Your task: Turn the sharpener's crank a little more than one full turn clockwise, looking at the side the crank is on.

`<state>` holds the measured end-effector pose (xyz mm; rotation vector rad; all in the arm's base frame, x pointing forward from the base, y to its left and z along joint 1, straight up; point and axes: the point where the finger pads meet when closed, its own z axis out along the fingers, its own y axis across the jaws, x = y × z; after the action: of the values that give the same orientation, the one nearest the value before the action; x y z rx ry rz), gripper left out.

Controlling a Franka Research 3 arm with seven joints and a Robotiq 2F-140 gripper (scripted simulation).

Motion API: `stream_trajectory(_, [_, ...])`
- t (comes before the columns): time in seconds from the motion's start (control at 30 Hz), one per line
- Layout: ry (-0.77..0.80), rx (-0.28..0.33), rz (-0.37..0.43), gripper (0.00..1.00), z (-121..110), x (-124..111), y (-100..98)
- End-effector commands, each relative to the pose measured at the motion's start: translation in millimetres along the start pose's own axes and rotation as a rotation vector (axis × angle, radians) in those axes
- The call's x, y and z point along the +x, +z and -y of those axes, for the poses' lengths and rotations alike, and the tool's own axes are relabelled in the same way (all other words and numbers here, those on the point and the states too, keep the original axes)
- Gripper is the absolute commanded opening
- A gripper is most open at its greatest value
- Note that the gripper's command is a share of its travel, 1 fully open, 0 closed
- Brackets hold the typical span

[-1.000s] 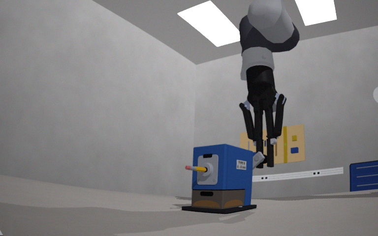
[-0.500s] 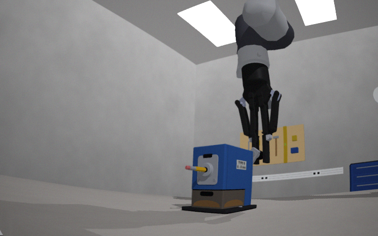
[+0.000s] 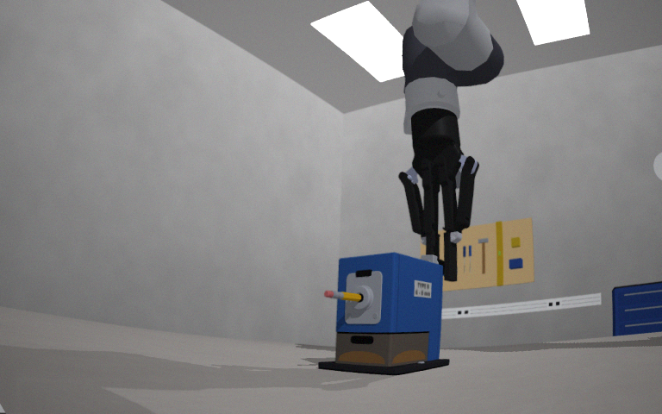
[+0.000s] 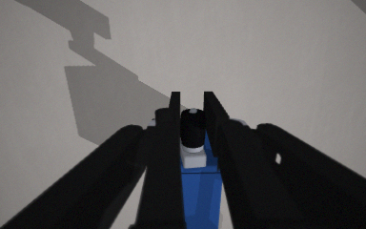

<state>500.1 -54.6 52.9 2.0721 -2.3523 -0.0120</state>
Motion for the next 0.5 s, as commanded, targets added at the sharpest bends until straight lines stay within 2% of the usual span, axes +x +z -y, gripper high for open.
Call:
stream_trajectory(0.0, [0.000, 0.011, 0.001, 0.10, 7, 0, 0.5])
stream_trajectory(0.47, [0.000, 0.011, 0.001, 0.10, 26, 0, 4.2])
